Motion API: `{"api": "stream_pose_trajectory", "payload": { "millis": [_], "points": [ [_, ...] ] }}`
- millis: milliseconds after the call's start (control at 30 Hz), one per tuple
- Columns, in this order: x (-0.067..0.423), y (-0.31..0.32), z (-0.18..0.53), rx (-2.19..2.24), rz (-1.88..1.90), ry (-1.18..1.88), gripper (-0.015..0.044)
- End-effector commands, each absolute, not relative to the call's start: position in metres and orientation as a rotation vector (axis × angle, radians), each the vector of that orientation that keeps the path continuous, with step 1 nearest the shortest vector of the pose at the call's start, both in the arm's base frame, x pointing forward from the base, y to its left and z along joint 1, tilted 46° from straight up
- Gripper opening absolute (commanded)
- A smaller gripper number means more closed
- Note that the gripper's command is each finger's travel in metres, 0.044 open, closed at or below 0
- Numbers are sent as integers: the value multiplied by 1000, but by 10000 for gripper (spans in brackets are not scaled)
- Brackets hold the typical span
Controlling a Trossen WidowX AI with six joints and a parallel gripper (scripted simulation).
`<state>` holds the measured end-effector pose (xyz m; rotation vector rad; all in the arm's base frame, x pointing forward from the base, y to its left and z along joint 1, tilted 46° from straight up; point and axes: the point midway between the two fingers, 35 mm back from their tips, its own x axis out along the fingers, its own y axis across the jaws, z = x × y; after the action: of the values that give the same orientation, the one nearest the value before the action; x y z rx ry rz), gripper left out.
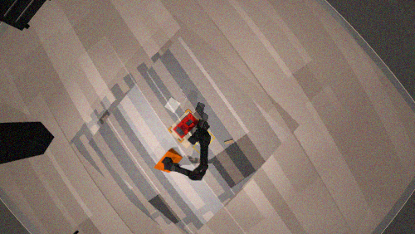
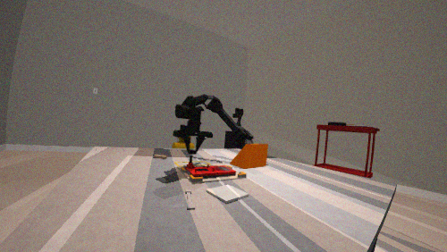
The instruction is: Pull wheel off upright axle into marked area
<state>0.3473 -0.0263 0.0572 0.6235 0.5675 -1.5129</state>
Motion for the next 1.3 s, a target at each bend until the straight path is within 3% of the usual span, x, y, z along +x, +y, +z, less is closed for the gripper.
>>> {"api": "stream_pose_trajectory", "payload": {
  "millis": [0, 867, 1267],
  "points": [
    [348, -9, 73, 641, -1500, 563, 0],
    [298, -65, 137, 636, -1502, 562, 0],
    [297, -81, 125, 636, -1502, 561, 0]
  ]
}}
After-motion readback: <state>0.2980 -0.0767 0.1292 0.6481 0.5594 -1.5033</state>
